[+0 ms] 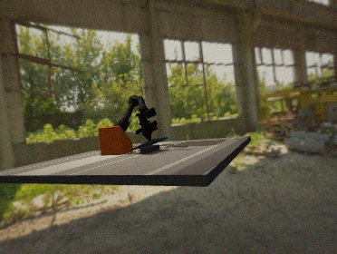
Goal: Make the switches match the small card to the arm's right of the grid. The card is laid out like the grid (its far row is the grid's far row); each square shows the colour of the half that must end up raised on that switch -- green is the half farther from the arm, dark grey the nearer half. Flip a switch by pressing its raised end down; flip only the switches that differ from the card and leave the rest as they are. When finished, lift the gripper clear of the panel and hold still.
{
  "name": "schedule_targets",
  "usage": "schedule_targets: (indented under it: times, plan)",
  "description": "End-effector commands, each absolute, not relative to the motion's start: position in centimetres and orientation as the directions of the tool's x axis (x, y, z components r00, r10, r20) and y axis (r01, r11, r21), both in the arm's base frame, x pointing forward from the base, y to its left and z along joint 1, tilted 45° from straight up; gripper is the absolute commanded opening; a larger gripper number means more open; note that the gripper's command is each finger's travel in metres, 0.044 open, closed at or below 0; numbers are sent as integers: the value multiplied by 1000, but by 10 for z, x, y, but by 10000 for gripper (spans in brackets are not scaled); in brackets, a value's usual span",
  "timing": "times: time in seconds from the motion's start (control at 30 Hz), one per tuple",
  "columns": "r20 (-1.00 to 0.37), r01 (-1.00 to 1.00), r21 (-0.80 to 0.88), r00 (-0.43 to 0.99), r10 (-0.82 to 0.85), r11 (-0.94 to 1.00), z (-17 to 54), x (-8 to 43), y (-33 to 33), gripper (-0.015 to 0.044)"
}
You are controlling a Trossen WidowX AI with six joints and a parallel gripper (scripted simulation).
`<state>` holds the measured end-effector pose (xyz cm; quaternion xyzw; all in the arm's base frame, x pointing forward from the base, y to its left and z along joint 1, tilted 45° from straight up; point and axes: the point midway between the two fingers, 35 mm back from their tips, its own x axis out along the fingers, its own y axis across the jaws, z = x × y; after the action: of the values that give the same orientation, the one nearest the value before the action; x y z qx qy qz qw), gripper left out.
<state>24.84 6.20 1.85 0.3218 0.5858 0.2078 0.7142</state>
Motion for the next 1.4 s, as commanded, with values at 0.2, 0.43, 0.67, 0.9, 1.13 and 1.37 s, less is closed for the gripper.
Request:
schedule_targets:
  times: [0.2, 0.43, 0.67, 0.9, 1.13, 1.37]
  plan:
    - [-706, 85, 701, 225, 671, 708, 17, 248, 63, 0]
    - [-707, 84, 698, 237, 666, 711, 38, 242, 40, 0]
    - [-706, 87, 698, 249, 663, 711, 60, 230, 18, 0]
    - [-707, 87, 697, 250, 662, 711, 43, 212, 10, 0]
    - [-702, 86, 699, 274, 657, 710, 20, 219, 33, 0]
    - [-701, 86, 700, 275, 658, 709, 13, 222, 40, 0]
